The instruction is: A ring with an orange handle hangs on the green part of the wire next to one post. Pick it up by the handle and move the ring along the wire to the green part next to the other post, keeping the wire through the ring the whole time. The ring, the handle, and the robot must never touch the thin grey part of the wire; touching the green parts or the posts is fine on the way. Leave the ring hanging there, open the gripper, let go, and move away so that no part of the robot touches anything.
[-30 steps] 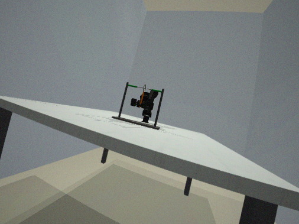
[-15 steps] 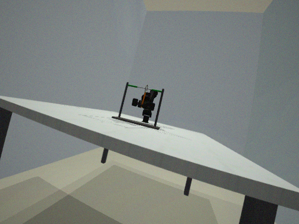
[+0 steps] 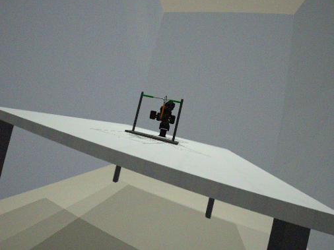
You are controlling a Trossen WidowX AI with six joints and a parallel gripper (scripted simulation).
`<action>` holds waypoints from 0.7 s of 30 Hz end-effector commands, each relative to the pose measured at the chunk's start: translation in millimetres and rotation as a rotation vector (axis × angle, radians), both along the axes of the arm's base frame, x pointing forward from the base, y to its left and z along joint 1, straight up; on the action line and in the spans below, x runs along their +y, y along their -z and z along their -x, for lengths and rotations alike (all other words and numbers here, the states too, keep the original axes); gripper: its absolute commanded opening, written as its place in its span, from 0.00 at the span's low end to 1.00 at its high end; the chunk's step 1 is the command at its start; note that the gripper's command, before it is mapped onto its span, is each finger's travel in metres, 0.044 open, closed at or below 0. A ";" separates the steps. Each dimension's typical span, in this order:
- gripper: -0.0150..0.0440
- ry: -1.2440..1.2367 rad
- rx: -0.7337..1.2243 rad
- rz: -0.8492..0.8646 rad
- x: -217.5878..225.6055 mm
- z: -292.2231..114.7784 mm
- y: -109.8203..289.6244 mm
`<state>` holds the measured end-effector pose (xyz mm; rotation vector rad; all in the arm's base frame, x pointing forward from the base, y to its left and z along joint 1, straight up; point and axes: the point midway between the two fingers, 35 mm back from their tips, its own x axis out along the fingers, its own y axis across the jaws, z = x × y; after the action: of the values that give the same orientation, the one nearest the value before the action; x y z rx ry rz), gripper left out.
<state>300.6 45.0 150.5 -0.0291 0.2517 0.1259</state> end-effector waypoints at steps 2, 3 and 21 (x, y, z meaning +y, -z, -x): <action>0.00 0.008 0.010 -0.009 4.7 2.4 -3.7; 0.00 0.009 0.010 -0.010 5.8 2.6 -3.7; 0.00 0.008 0.013 -0.019 24.6 4.2 -3.7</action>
<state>296.1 67.7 153.7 -0.0132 0.2646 0.1240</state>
